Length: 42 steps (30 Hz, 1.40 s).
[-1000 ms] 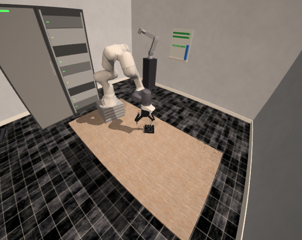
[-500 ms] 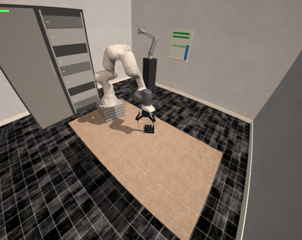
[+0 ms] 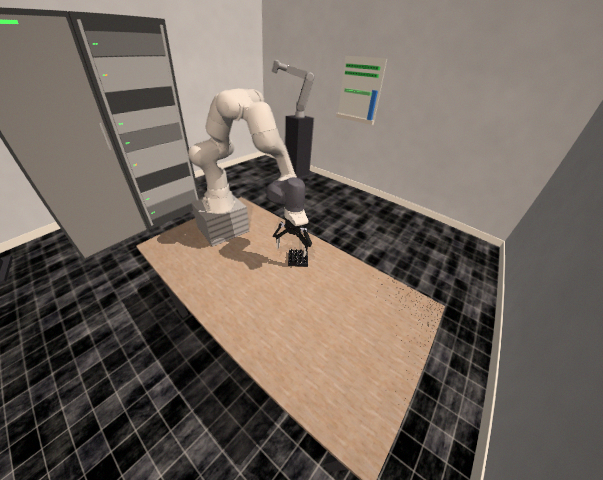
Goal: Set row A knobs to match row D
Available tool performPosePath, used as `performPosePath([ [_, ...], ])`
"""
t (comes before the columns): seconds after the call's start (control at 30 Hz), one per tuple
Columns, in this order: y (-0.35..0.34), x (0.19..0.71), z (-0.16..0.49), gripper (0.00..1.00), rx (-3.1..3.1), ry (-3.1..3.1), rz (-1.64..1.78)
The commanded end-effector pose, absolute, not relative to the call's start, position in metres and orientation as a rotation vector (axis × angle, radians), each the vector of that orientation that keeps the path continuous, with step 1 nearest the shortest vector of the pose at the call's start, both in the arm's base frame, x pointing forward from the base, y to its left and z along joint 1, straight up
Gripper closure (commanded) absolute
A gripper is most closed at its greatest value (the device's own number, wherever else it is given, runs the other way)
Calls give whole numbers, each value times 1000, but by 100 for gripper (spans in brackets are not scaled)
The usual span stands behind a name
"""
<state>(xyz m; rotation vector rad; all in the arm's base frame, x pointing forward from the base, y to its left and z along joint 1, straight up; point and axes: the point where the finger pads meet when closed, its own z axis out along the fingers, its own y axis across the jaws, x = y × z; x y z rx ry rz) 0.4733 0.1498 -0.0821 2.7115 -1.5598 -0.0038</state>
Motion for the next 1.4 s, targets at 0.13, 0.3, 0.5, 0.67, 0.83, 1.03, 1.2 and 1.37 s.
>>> performPosePath([
  [0.13,151,477,-82,0,2507,-1853,8],
  [0.3,152,479,-82,0,2421,-1964,10],
  [0.5,153,480,-81,0,2349,-2050,11],
  [0.67,155,483,-81,0,2223,-2186,13],
  [0.83,156,485,-81,0,2123,-2284,15],
  [1.03,157,487,-80,0,2020,-2376,16],
  [1.2,159,489,-80,0,1900,-2474,18],
  [1.37,160,490,-79,0,1790,-2556,19],
])
